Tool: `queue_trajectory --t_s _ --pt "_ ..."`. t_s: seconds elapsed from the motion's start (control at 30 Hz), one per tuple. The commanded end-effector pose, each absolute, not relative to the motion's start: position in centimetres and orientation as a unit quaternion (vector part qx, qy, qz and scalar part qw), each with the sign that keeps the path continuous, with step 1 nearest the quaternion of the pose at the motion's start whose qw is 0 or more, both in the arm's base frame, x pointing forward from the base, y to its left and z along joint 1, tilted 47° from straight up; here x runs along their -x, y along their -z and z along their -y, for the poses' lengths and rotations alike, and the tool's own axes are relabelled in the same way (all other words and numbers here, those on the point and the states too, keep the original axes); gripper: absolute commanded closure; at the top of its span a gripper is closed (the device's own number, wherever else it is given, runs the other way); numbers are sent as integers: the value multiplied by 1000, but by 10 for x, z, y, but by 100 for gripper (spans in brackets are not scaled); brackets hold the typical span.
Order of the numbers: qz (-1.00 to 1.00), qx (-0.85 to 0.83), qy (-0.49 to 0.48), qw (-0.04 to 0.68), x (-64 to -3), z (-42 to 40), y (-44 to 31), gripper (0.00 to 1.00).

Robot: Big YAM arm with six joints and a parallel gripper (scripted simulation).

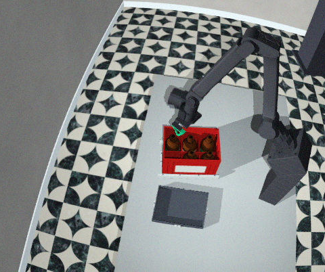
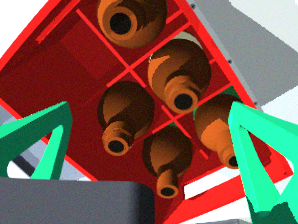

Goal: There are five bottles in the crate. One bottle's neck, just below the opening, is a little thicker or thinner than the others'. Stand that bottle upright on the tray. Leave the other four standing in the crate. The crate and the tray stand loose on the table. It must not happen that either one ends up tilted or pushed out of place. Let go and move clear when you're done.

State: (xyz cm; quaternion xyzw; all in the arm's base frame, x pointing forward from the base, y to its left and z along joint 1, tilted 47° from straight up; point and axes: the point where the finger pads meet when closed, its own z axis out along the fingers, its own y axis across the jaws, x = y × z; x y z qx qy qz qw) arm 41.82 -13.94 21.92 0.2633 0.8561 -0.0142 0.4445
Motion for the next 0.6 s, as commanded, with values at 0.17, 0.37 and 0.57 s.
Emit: queue_trajectory --t_s 0.17,0.37,0.57 --pt "-849 -328 5 413 -392 156 -205 0" --pt "-855 -324 3 404 -390 149 -193 100" --pt "-854 -322 3 410 -393 150 -199 100"
